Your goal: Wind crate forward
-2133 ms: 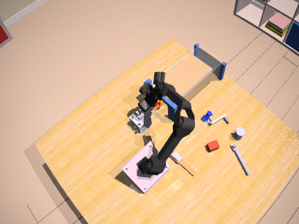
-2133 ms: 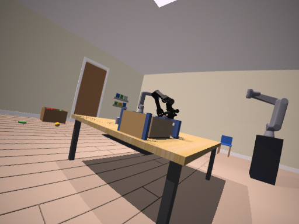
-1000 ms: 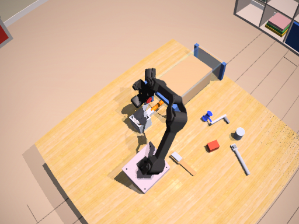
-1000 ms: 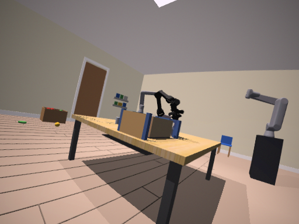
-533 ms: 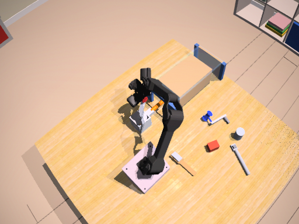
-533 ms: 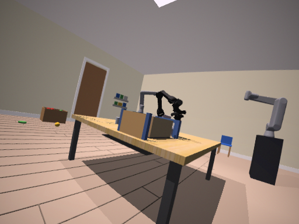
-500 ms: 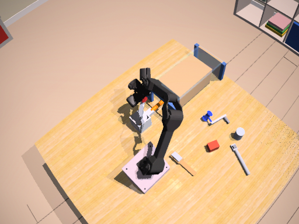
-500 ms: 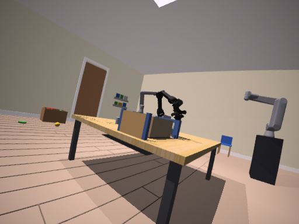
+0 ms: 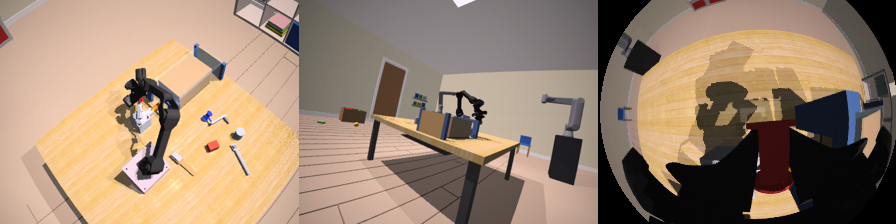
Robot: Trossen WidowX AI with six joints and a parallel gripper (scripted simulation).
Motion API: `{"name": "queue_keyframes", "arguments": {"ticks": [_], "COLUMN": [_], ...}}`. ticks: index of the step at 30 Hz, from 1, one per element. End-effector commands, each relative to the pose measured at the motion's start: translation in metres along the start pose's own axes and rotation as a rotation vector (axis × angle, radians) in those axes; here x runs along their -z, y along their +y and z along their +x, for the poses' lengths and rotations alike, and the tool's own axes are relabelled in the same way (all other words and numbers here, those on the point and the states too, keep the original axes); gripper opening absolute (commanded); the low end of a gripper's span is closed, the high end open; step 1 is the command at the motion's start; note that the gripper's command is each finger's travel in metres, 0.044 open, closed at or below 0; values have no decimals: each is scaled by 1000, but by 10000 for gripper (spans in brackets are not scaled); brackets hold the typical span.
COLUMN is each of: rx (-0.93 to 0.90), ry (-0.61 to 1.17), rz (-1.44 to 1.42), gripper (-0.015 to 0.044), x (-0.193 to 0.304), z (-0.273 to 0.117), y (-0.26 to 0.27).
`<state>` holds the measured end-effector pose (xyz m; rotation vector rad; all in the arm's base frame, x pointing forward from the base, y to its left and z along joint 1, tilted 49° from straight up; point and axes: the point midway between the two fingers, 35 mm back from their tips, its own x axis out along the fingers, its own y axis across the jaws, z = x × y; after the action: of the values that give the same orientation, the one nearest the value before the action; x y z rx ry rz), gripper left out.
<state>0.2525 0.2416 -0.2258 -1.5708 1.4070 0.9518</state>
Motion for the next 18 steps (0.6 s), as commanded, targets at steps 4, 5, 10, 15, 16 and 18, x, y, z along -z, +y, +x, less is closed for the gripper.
{"name": "queue_keyframes", "arguments": {"ticks": [4,5,10,15,16,18], "rx": [-39,-39,-40,-40,-40,-40], "ry": [-11,-11,-12,-12,-12,-12], "rz": [-25,-25,-25,-26,-26,-26], "gripper": [0,0,0,0,0,0], "x": [-11,-12,-13,-14,-15,-15], "z": [5,5,6,6,6,6], "y": [28,30,34,38,39,39]}}
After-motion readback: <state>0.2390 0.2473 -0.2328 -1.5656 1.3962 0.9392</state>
